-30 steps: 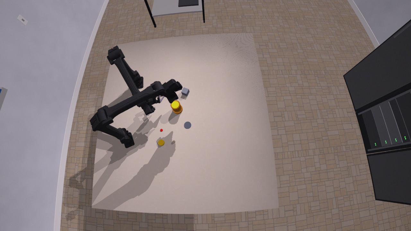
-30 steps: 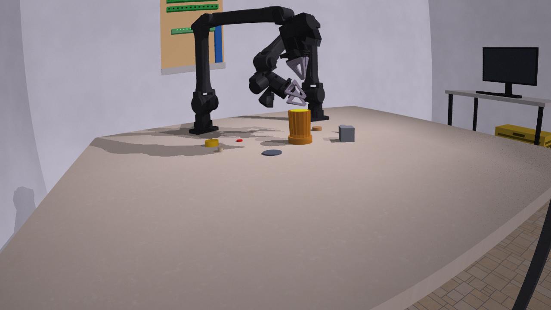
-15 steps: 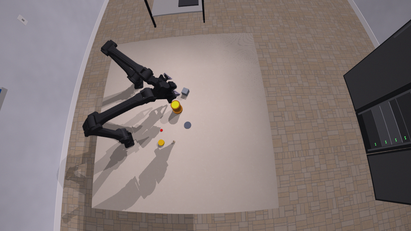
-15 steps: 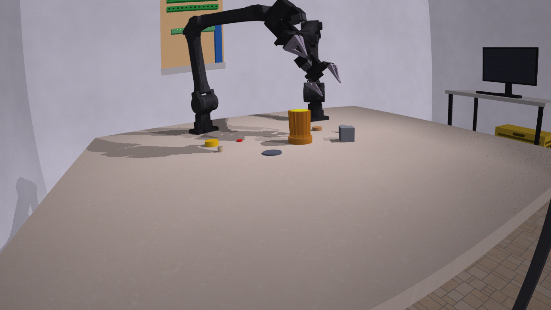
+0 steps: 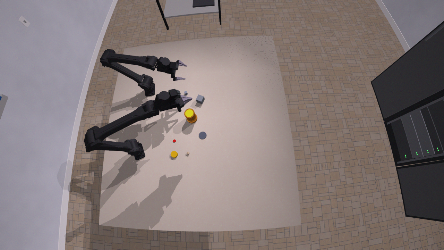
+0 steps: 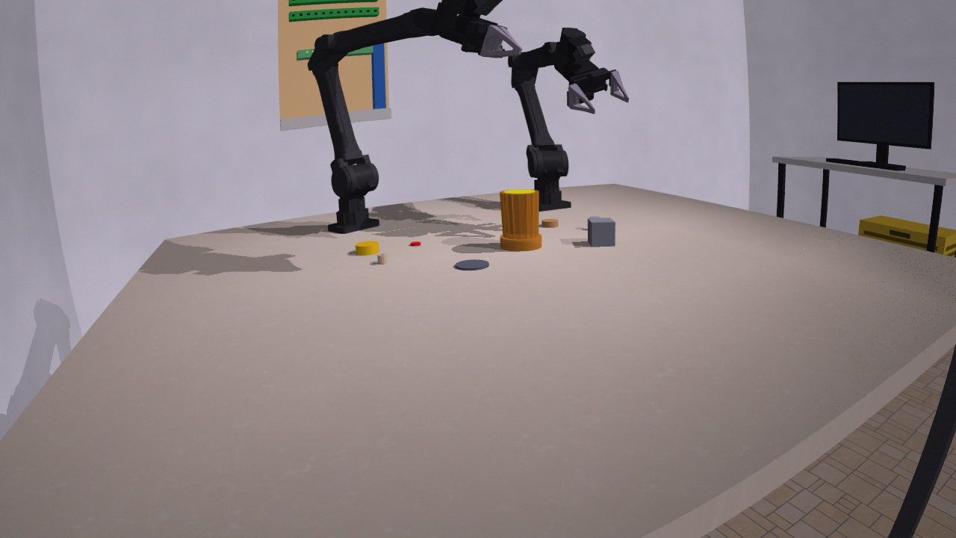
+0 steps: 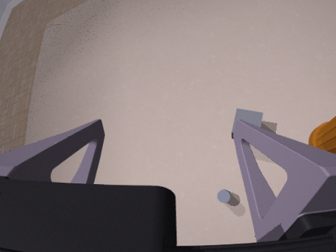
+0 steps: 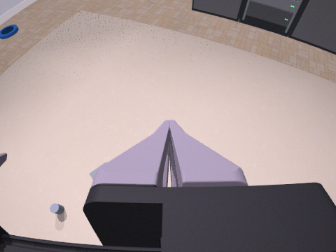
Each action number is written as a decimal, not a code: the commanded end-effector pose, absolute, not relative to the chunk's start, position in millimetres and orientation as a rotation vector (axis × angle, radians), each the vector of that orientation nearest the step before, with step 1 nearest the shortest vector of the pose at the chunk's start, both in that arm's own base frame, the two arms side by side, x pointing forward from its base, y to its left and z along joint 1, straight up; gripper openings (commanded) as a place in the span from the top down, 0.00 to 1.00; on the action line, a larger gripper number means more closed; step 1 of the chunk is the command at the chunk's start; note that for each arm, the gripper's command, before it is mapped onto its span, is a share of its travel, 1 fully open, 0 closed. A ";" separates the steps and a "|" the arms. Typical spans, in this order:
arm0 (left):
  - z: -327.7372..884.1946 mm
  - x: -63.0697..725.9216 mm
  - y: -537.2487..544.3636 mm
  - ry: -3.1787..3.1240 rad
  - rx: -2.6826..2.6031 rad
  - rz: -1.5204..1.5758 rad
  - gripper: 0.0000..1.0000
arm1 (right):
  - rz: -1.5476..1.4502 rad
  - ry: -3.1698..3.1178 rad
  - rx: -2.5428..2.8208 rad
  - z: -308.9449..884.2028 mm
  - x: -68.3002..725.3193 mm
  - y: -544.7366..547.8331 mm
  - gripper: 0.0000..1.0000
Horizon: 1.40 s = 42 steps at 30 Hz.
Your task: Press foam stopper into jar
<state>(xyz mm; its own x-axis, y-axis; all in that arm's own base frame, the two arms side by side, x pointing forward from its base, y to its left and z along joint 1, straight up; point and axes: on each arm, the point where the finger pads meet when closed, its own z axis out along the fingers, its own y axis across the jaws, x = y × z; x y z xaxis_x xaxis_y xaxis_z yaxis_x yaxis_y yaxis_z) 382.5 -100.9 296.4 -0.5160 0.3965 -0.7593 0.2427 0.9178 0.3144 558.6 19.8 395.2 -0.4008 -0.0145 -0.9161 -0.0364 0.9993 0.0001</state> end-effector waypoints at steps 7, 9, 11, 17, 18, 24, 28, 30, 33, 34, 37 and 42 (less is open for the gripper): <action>400.0 452.9 -75.6 1.897 0.177 0.091 0.02 | 0.004 1.796 -0.021 443.9 547.5 5.8 1.00; 417.6 465.6 -66.6 1.845 0.135 0.071 0.02 | 0.001 1.762 -0.018 450.4 543.7 4.0 1.00; 434.6 477.8 -57.2 1.794 0.102 0.056 0.02 | -0.001 1.726 -0.015 458.9 540.8 2.1 1.00; 486.2 507.4 -25.8 1.638 0.015 0.012 0.02 | -0.011 1.623 -0.006 482.4 528.6 -3.2 1.00; 492.9 510.6 -21.1 1.617 0.007 0.009 0.02 | -0.012 1.609 -0.005 485.5 526.6 -3.9 1.00; 514.7 522.0 -5.6 1.550 -0.015 -0.001 0.02 | -0.017 1.563 -0.001 496.2 520.1 -6.0 1.00; 527.0 526.5 3.7 1.511 -0.019 -0.001 0.02 | -0.020 1.541 0.002 500.5 516.4 -7.5 1.00; 532.3 527.0 7.9 1.497 -0.022 0.001 0.02 | -0.021 1.528 0.003 505.0 513.9 -8.0 1.00; 528.9 526.1 -0.4 1.513 -0.006 -0.010 0.02 | -0.015 1.516 -0.004 512.3 513.2 -3.4 1.00; 526.9 526.4 4.0 1.524 -0.007 0.003 0.02 | -0.016 1.503 -0.003 521.1 511.9 -4.4 1.00; 531.3 523.7 9.4 1.516 -0.011 0.018 0.02 | -0.016 1.495 -0.002 527.4 510.8 -4.7 1.00; 519.0 520.4 1.2 1.526 0.000 0.004 0.02 | -0.015 1.524 -0.003 514.0 521.8 -4.2 1.00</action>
